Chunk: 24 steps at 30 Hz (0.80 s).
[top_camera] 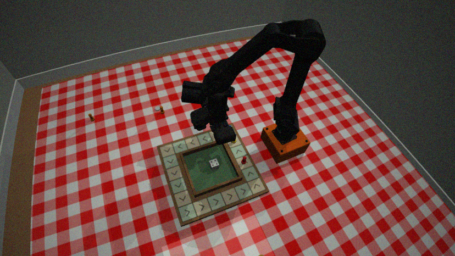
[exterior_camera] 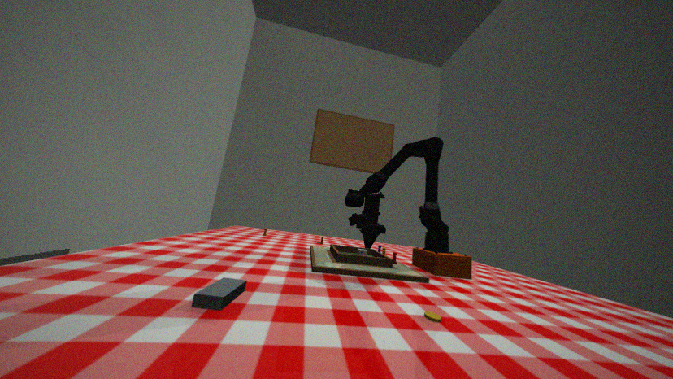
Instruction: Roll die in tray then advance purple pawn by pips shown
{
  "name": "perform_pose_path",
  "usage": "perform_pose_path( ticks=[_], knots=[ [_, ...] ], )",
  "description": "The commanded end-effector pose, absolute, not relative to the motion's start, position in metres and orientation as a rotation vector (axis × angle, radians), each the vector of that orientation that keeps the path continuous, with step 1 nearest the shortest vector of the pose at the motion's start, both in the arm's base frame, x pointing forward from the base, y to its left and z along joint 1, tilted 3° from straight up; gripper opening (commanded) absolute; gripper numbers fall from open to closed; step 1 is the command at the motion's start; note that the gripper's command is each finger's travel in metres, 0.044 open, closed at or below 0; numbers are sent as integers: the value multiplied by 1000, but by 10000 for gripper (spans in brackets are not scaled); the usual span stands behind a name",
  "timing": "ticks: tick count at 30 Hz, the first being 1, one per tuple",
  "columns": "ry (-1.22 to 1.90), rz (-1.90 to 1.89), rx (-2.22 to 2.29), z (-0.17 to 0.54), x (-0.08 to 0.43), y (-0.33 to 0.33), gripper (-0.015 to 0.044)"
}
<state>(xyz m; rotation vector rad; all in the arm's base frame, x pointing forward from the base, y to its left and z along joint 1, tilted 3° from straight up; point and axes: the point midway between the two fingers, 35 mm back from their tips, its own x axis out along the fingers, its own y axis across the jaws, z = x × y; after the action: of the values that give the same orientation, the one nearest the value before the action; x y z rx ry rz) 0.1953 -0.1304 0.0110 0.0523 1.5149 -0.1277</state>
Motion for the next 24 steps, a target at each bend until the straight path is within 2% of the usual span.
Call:
perform_pose_path(
  ticks=[1, 6, 24],
  knots=[
    [1515, -119, 53, 10, 195, -130, 9],
    [1515, -119, 53, 18, 197, -130, 0],
    [1514, -119, 52, 122, 196, -125, 0]
  ],
)
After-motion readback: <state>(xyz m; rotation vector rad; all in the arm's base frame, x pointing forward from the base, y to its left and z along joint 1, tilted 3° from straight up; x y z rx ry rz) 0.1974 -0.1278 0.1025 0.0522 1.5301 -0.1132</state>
